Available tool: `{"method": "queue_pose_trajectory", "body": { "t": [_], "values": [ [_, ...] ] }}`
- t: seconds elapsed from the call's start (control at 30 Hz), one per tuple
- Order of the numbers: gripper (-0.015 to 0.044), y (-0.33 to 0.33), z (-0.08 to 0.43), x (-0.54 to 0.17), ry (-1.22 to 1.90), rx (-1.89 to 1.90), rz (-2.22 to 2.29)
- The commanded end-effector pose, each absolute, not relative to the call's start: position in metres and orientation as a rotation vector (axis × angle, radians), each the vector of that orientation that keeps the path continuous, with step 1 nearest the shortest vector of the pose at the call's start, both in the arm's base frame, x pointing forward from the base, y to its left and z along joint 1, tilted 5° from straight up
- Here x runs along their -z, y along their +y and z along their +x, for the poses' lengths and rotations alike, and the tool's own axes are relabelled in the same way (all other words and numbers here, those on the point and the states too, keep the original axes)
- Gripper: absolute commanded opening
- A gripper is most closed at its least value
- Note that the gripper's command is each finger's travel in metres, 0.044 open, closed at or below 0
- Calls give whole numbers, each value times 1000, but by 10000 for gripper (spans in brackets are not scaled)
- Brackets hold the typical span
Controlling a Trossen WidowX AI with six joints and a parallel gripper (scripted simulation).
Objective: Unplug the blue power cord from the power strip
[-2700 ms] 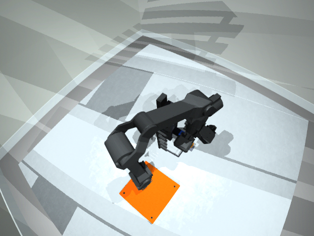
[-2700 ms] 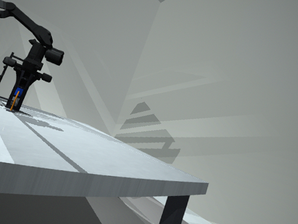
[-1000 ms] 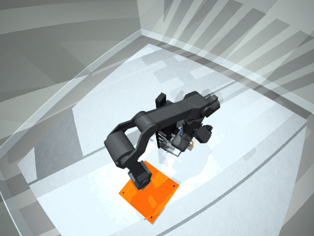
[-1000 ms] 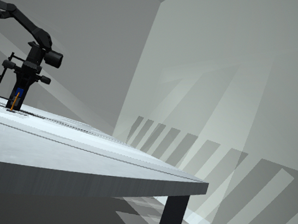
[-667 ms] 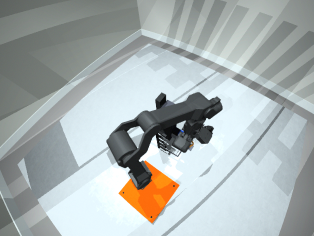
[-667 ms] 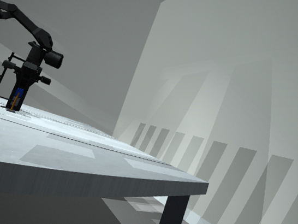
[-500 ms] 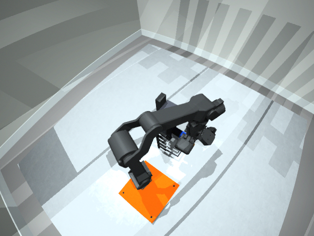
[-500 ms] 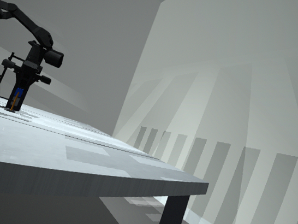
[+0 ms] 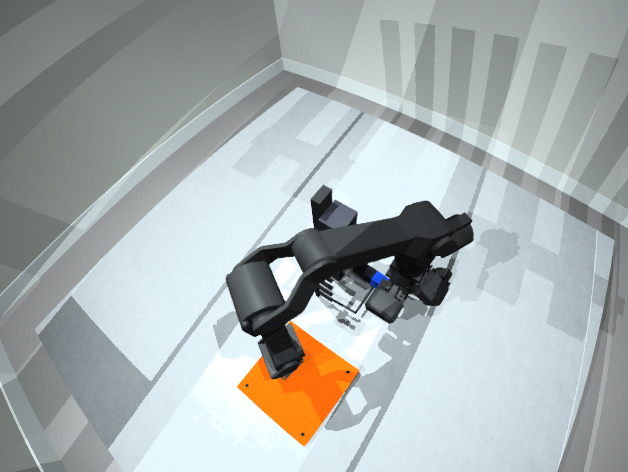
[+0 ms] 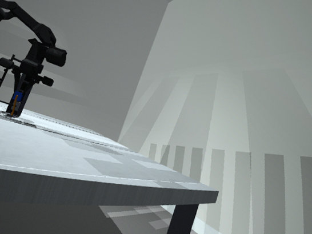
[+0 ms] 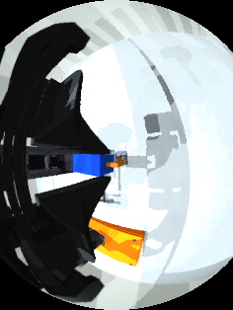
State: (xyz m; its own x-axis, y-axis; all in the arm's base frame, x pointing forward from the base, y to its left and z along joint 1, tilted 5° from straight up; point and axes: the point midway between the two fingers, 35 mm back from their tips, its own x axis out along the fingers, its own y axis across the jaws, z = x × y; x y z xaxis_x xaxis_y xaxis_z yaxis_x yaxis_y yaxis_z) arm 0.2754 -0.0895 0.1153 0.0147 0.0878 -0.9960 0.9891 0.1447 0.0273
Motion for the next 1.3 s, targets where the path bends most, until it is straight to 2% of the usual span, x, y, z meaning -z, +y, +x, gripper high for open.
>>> {"method": "queue_pose_trajectory", "body": {
  "t": [0.0,0.33,0.47,0.63,1.27],
  "values": [
    [79,-86,277,-116,1305,1043,1164],
    [341,-81,276,-115,1306,1043,1165],
    [440,-104,281,-119,1304,1044,1163],
    [440,-141,285,-124,1301,1046,1160],
    [440,-141,285,-124,1301,1046,1160]
  ]
}}
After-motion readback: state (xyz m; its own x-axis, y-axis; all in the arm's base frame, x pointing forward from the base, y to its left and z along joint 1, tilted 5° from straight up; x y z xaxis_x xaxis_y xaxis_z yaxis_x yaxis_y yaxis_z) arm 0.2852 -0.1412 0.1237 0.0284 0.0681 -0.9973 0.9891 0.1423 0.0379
